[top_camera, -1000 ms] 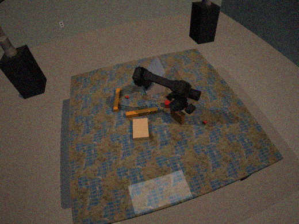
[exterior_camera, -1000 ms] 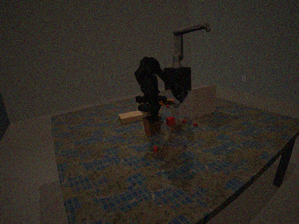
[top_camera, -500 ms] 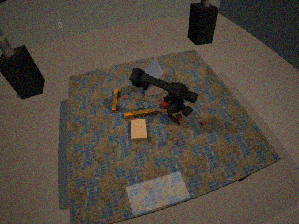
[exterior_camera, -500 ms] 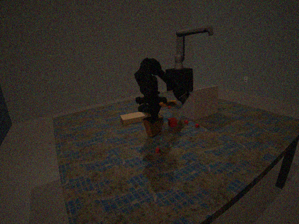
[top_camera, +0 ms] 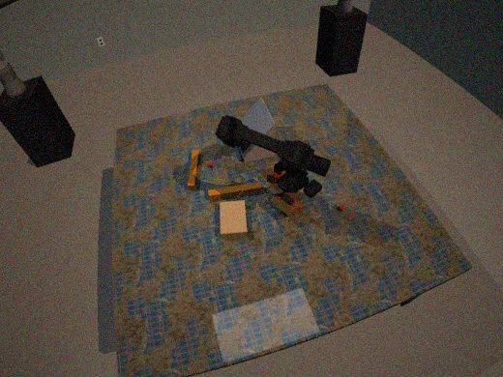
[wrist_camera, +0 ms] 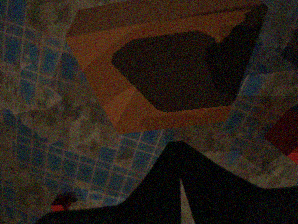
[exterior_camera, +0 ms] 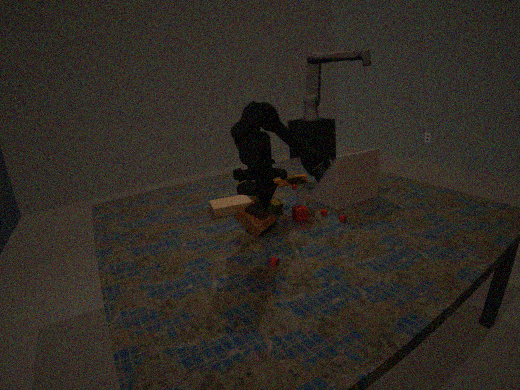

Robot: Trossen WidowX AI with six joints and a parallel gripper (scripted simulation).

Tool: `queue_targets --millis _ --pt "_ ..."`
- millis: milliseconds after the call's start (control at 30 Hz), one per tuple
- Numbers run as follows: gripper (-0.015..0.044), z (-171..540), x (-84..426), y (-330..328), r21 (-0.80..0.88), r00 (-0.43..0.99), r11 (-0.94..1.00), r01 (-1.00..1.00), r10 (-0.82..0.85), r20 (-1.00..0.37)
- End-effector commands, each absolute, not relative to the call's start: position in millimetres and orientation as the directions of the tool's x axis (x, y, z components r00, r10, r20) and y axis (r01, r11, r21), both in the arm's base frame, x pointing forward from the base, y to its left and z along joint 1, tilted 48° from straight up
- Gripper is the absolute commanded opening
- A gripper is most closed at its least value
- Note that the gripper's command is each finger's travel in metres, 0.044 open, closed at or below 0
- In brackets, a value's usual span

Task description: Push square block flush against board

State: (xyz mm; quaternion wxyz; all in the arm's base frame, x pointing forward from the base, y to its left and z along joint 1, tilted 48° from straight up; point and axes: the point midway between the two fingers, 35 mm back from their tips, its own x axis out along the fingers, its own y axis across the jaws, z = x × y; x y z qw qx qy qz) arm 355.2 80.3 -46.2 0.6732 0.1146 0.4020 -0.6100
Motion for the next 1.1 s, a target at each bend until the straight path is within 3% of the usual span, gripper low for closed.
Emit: queue_targets --millis 0,1067 --pt "0.0 -42.3 357.0 77.1 -0.335 -0.066 0.229 0.914 -0.731 -0.679" --pt "0.0 -74.7 337.5 109.3 -0.335 -0.066 0.23 0.914 -0.729 -0.681"
